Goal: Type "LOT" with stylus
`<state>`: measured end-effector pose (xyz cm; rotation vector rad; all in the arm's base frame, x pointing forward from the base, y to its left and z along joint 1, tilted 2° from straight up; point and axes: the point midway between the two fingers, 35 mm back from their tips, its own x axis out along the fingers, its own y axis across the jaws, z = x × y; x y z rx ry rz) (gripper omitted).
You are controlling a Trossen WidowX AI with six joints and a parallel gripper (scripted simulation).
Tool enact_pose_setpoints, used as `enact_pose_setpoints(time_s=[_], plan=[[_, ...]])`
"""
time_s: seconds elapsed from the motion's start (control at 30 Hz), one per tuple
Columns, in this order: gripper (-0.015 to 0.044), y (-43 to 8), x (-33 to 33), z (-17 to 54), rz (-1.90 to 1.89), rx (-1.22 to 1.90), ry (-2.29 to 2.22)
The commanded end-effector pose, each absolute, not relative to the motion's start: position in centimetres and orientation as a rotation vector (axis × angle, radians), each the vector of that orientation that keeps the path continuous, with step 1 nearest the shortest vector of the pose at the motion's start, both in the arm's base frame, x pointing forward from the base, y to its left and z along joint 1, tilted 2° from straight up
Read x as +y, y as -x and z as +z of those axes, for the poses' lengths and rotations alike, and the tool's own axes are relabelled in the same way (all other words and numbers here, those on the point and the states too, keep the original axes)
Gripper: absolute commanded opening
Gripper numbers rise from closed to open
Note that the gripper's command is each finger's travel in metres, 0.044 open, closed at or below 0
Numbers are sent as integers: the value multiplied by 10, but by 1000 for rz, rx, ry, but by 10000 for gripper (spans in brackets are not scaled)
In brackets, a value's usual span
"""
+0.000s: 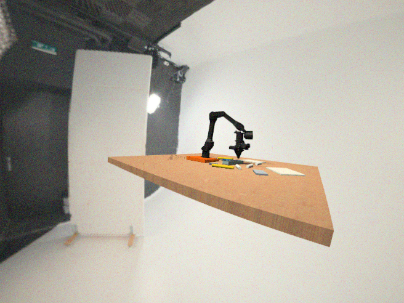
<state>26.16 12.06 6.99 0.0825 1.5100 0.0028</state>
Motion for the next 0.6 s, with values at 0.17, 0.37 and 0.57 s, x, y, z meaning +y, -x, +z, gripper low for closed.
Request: enact_pose_setpoints(time_s=[0.17, 0.37, 0.57], plan=[[0, -260, 123, 69, -5, 1530, -86], [0, -258, 71, 67, -9, 1530, -82], [0, -257, 63, 66, -10, 1530, -81]])
